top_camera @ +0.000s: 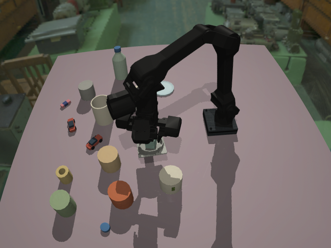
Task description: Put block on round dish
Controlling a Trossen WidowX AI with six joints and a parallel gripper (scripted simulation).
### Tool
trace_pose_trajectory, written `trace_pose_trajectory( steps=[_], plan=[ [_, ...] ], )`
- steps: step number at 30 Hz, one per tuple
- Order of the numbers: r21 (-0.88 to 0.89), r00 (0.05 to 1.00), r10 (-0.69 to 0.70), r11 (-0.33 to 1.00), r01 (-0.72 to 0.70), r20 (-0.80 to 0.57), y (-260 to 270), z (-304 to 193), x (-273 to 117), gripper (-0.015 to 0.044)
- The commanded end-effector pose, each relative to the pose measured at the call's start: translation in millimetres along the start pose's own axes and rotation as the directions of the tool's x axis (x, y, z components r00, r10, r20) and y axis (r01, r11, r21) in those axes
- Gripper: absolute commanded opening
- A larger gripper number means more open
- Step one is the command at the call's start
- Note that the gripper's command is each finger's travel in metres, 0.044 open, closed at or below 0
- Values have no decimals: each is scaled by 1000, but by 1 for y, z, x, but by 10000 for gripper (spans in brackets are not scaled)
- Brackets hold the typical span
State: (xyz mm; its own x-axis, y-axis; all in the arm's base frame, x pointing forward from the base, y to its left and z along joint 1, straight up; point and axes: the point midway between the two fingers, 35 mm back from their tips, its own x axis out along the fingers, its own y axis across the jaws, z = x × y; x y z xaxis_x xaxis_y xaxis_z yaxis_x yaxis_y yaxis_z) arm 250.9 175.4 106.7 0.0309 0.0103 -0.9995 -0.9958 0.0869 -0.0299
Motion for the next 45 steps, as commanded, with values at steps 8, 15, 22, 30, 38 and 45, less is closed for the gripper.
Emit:
trace_pose_trajectory(
  steps=[8,15,22,30,38,45],
  plan=[
    [-4,1000,10,1000,-10,-2,2,0,15,208],
    [-4,1000,10,1000,-10,-2,2,0,15,122],
    [-4,1000,10,1000,-10,-2,1,0,9,0],
    [-4,1000,9,1000,-9,-2,-2,3,-28,0],
    [-4,1000,10,1000,-10,-2,-1,1,-64,0],
    [-4,1000,10,1000,-10,-2,1,0,-80,0]
  ],
)
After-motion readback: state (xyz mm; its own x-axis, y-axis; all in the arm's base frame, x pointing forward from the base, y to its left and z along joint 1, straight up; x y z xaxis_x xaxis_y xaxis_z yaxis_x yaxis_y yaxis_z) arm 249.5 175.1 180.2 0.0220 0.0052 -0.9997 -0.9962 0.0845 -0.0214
